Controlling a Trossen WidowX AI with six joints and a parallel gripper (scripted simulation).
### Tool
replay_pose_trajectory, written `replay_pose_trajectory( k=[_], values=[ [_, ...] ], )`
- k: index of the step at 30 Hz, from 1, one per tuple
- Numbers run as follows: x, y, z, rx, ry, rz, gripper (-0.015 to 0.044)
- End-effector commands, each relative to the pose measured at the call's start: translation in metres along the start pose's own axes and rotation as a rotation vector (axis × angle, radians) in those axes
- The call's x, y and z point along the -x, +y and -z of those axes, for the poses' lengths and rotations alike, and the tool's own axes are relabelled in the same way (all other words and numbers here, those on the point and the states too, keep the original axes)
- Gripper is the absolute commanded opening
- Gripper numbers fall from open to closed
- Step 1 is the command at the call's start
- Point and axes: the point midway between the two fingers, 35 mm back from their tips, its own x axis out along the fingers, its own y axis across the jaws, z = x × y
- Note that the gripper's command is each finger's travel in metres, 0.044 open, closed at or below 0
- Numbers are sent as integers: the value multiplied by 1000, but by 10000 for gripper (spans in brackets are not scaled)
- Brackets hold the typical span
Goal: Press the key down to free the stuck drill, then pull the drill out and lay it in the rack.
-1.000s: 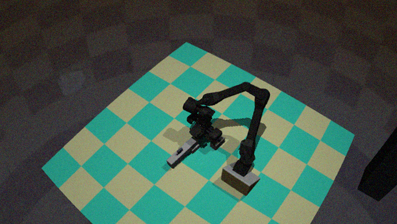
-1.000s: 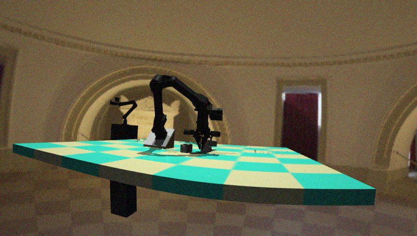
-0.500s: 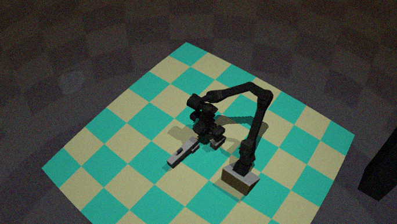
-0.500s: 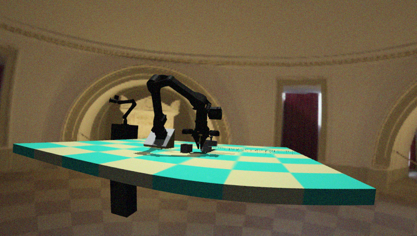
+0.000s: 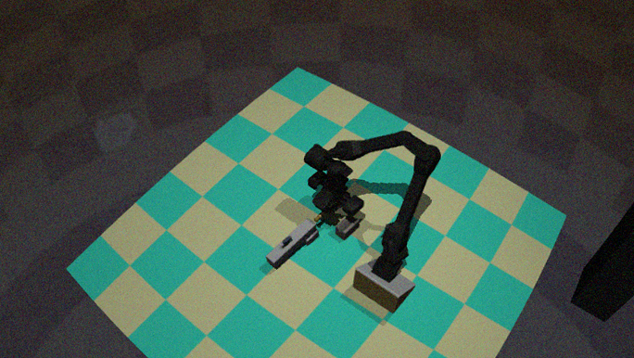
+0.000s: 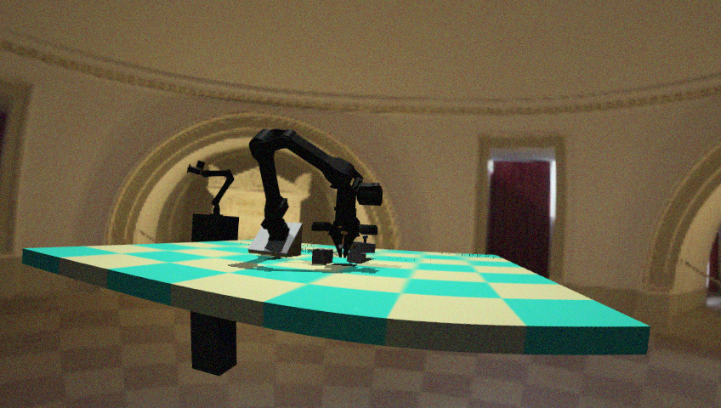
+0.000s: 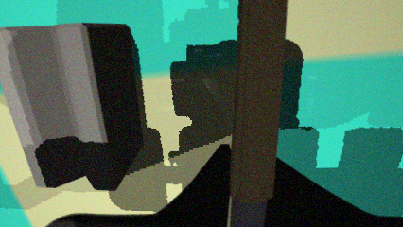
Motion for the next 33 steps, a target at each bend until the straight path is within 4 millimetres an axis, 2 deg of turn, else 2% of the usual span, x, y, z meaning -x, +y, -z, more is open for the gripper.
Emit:
replay_pose_trajectory(
  k=[1, 9, 33],
  values=[
    [2, -1, 6, 3, 2, 5, 0],
    [4, -1, 19, 3, 3, 5, 0],
    [17, 1, 13, 3, 2, 5, 0]
  ],
)
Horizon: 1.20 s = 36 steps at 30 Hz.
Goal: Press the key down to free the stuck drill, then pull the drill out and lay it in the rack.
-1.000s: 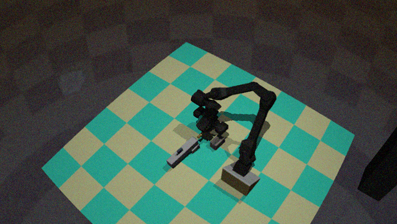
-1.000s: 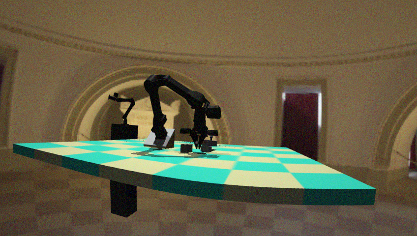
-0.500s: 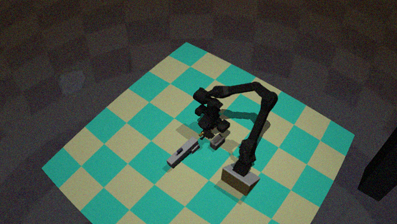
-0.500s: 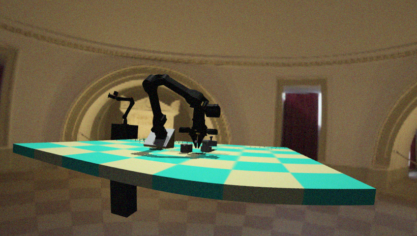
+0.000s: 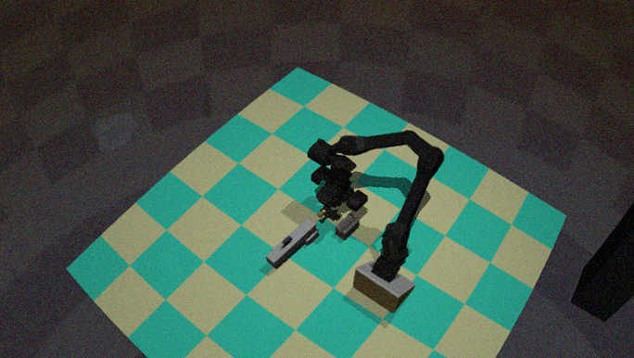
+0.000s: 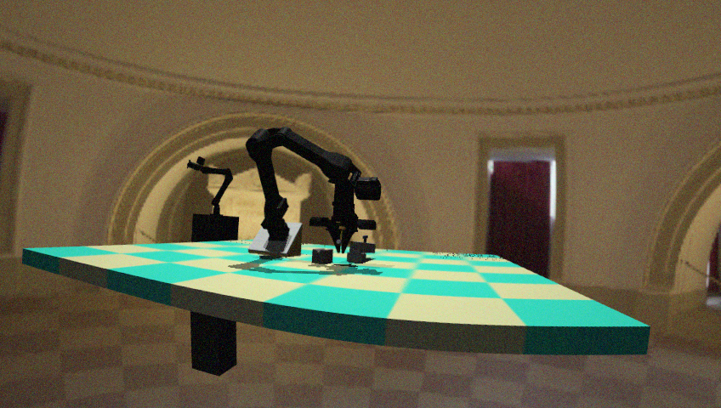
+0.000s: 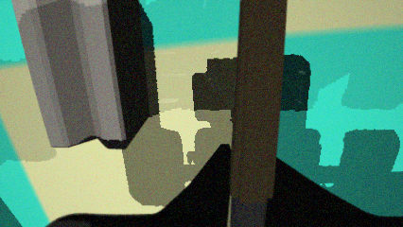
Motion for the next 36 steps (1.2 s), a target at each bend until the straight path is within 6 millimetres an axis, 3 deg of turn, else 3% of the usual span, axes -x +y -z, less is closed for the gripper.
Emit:
replay_pose_trajectory(
  k=[1, 36],
  values=[
    [3, 0, 0, -4, 1, 2, 0],
    [22, 1, -3, -4, 0, 2, 0]
  ],
)
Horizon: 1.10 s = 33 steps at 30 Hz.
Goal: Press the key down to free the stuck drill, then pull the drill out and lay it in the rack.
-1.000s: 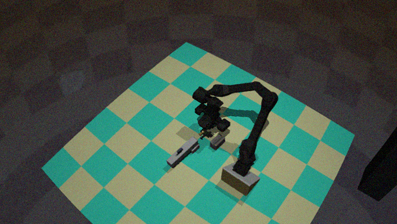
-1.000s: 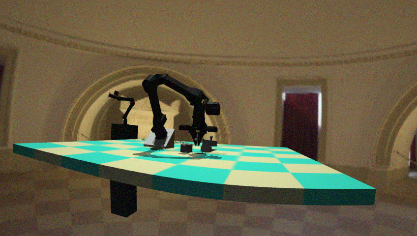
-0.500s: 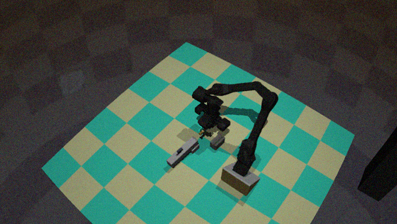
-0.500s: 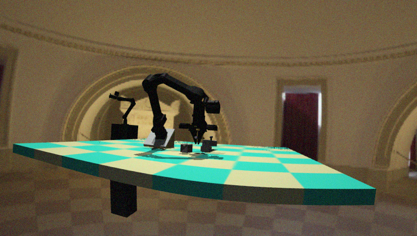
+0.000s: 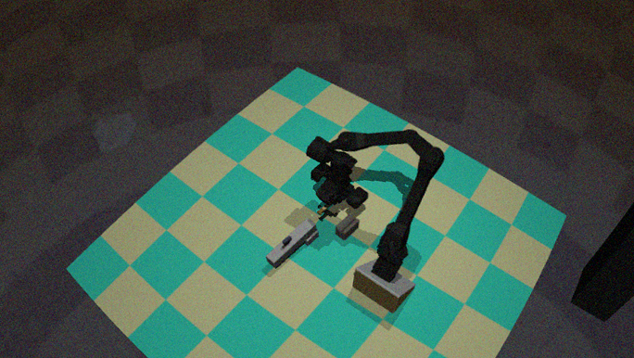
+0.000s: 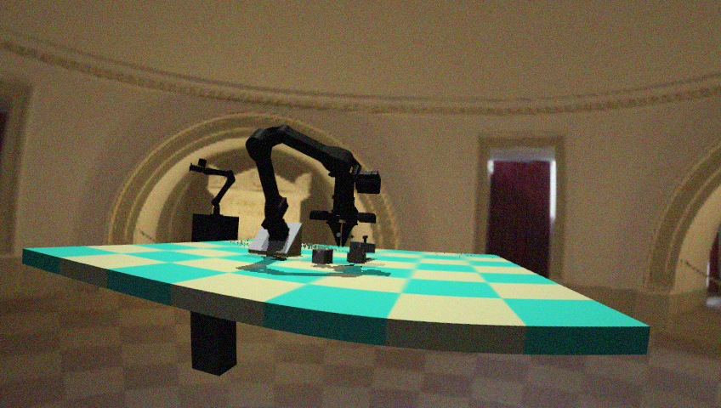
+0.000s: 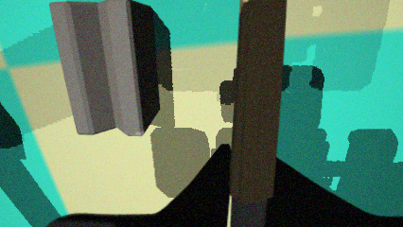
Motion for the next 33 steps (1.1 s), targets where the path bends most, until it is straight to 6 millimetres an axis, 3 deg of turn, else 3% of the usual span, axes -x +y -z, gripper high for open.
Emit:
replay_pose_trajectory(
  k=[1, 20, 33],
  values=[
    [3, -1, 0, -5, 0, 3, 0],
    [12, -1, 1, -5, 0, 3, 0],
    [7, 22, 5, -4, 0, 2, 0]
  ],
)
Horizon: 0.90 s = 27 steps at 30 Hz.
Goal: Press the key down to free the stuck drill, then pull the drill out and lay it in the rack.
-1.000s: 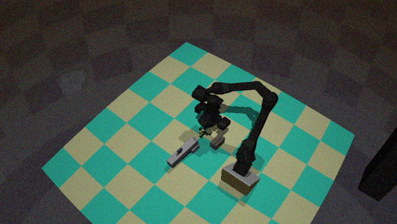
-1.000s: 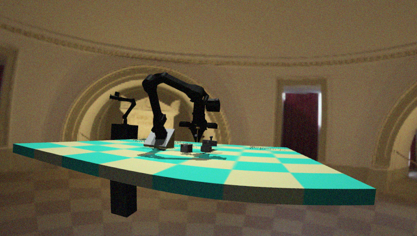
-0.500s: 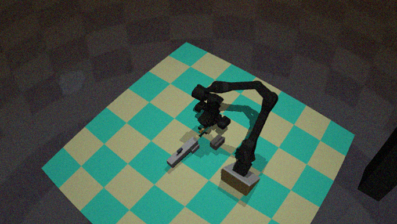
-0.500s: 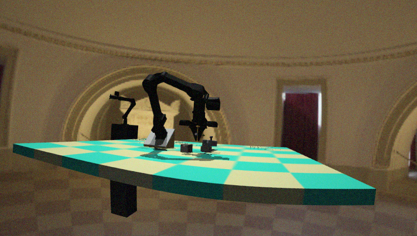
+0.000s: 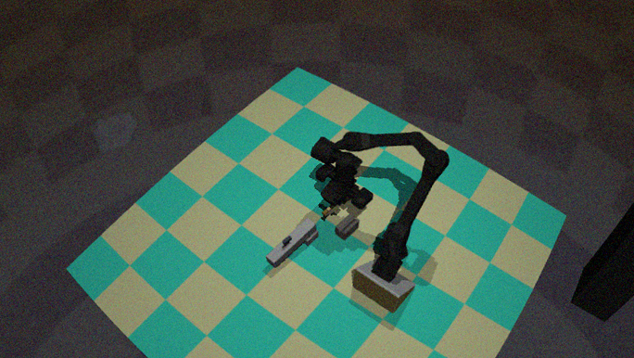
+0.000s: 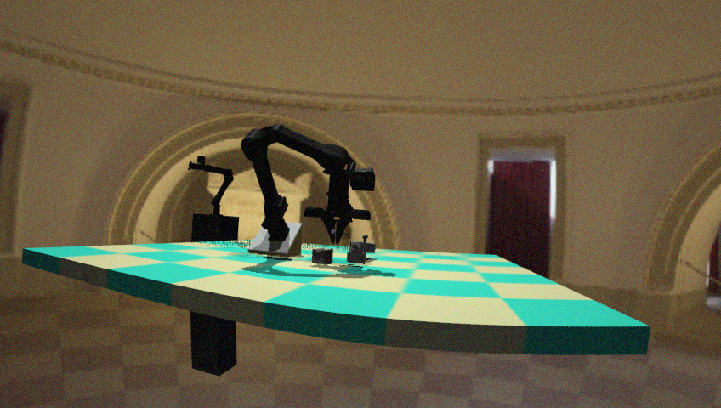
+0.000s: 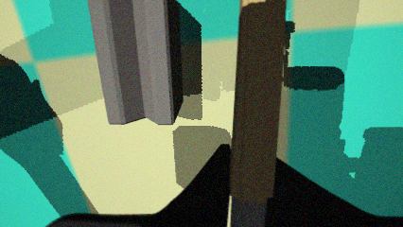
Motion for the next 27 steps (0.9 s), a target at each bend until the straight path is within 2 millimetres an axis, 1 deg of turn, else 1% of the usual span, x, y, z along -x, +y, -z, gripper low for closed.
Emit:
replay_pose_trajectory(
  k=[1, 27],
  values=[
    [-1, 7, 1, 2, -1, 3, 0],
    [-7, 51, 10, 4, 0, 1, 0]
  ],
)
